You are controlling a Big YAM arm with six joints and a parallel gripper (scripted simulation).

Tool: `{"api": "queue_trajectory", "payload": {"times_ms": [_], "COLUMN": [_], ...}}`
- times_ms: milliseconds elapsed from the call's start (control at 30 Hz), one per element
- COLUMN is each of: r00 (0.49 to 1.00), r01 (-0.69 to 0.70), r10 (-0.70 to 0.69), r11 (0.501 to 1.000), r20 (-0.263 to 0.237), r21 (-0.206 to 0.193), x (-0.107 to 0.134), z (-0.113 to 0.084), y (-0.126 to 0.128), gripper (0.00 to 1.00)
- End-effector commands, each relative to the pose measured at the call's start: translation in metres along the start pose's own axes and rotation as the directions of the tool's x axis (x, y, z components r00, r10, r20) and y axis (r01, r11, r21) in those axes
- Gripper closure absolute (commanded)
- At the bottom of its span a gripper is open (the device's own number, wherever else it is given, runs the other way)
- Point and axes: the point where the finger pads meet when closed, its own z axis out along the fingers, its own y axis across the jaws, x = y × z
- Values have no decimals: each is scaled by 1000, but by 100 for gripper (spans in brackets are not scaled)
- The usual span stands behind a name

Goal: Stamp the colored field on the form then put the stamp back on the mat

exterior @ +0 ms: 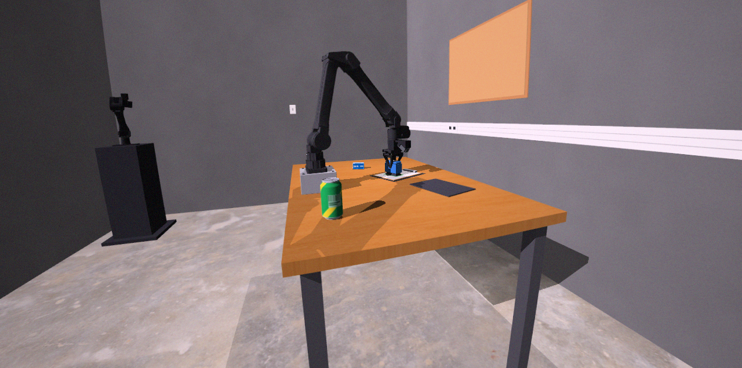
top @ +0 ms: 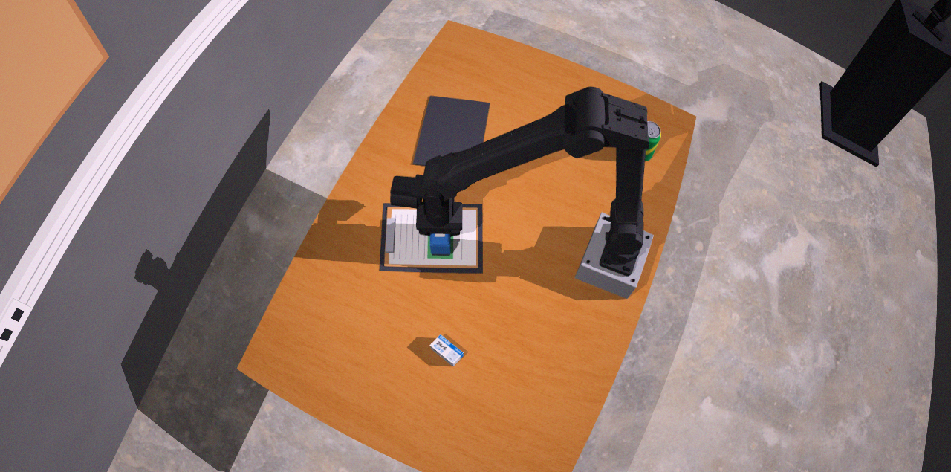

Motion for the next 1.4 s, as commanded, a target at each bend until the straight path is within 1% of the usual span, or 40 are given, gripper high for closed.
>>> {"api": "queue_trajectory", "payload": {"times_ms": [0, 133, 300, 1367], "r00": [1000, 1000, 1000, 1000], "r01": [0, 0, 0, 0], "r10": [0, 0, 0, 0], "r11": [1000, 1000, 1000, 1000], "r20": [0, 0, 1, 1], "r21": [-6, -2, -8, -7], "x": [-3, -3, -3, -3], "z": [21, 24, 24, 24], "y": [7, 4, 7, 7], "gripper": [72, 72, 72, 72]}}
